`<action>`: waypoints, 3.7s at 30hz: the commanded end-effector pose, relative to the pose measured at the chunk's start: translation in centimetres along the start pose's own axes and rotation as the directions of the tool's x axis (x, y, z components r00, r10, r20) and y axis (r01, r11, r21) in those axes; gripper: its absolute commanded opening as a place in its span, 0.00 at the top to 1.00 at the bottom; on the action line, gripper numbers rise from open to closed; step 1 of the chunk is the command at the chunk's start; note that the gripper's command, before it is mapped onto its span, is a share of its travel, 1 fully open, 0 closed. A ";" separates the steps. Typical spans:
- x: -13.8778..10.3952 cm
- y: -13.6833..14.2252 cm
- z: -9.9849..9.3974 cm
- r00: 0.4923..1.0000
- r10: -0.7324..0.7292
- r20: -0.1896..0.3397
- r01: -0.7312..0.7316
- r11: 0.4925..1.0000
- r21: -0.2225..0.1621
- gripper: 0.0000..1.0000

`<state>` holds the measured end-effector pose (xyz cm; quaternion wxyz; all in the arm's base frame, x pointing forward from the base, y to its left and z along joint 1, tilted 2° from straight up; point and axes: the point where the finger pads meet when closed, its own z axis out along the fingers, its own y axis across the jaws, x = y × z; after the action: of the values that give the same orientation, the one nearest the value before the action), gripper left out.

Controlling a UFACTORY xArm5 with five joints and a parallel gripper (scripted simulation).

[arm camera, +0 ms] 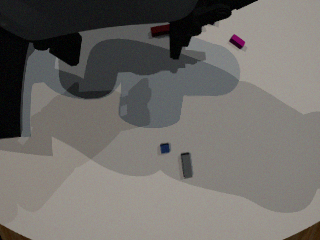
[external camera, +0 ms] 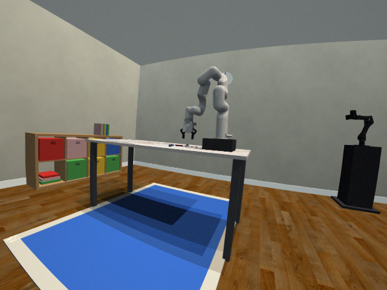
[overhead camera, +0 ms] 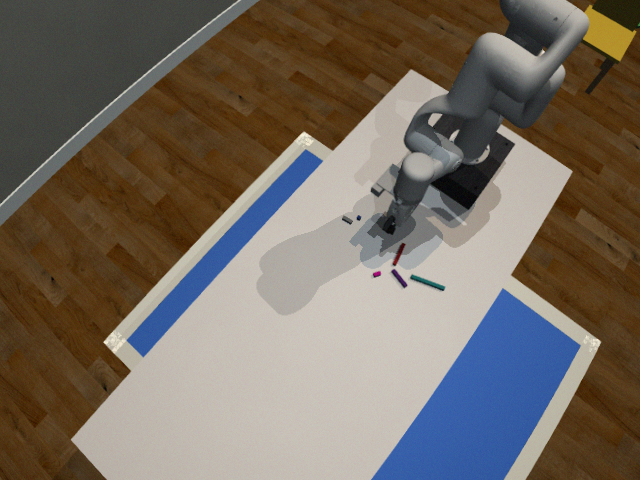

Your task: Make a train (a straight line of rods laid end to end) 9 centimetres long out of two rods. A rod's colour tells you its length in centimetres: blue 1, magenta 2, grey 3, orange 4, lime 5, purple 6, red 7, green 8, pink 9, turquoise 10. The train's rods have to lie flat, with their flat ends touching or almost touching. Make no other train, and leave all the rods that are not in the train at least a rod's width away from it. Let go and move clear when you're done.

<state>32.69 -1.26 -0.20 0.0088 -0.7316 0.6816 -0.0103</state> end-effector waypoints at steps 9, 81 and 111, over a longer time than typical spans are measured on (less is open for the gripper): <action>0.0 -0.1 -0.1 1.000 0.000 0.000 0.000 1.000 0.003 0.00; -1.4 -1.6 -0.1 0.678 -0.735 -0.001 0.735 0.678 0.003 0.00; -3.4 -3.4 -0.1 -0.345 -0.939 -0.003 0.939 -0.345 0.002 0.00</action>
<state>35.56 2.14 -0.11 -0.0012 -0.9890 -0.1470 -0.0134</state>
